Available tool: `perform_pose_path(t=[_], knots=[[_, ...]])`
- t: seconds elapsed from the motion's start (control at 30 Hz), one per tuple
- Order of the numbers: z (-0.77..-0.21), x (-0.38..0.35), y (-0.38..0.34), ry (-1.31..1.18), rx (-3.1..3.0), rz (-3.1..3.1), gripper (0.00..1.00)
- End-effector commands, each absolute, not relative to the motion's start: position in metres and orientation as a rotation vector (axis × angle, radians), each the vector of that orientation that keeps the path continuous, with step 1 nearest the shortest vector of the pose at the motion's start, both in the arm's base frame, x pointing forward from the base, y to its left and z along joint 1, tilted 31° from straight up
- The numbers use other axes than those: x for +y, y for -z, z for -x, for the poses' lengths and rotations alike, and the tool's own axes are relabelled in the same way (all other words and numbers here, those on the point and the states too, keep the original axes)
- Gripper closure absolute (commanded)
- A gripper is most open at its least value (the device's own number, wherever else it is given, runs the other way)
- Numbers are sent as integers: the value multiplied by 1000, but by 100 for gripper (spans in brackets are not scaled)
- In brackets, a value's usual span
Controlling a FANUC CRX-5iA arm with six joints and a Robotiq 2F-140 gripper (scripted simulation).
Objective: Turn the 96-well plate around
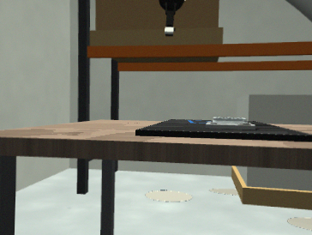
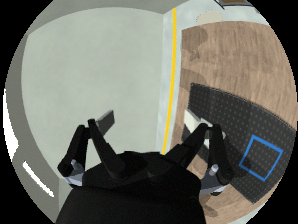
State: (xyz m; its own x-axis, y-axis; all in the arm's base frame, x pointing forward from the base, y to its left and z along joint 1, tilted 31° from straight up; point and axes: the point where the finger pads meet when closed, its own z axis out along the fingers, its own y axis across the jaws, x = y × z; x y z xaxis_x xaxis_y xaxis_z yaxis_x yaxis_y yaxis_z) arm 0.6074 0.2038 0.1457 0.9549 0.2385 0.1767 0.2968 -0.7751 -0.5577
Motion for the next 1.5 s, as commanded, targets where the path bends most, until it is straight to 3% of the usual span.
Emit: perform_pose_path(t=[0.0,1.47], knots=[[-600,194,-150,104,-371,2532,0],[-523,48,-234,-14,-112,3027,0]])
